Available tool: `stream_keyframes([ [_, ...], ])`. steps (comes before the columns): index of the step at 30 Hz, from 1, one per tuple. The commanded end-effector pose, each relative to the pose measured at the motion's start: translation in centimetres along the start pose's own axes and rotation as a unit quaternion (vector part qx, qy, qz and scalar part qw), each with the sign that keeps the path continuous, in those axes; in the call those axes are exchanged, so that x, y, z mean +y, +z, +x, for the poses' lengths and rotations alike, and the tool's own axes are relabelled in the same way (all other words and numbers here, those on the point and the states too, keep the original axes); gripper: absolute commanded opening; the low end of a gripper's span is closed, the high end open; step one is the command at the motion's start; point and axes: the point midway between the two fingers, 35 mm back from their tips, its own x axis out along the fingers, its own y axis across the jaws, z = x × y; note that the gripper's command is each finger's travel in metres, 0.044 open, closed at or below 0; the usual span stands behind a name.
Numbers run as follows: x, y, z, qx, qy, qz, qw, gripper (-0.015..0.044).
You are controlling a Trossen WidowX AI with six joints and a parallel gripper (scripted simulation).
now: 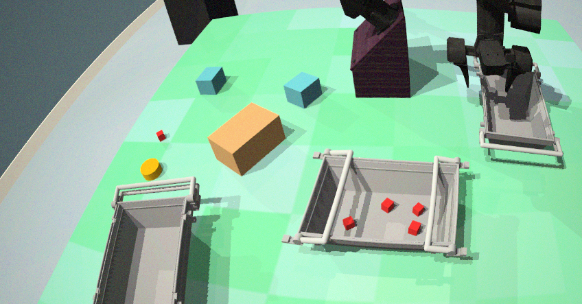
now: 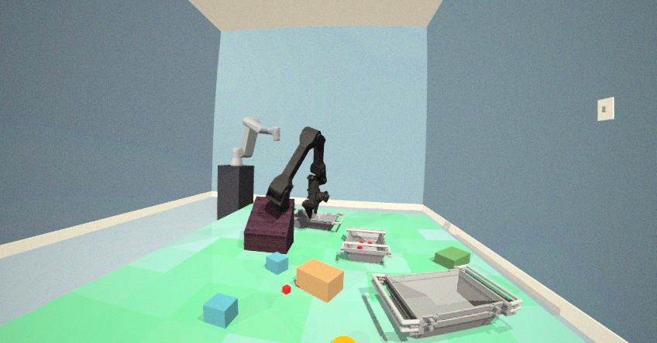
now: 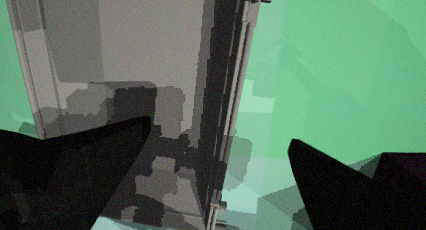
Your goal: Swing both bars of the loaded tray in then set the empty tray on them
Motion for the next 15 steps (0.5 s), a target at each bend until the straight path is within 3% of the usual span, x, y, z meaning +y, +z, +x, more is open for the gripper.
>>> stream_keyframes([
  [1, -0.6, -0.2, 2.1, 0.001, -0.012, -0.006, 1.0, 0.044],
  [15, -1.0, -0.3, 6.5, 0.0, -0.013, -0.005, 1.0, 0.044],
])
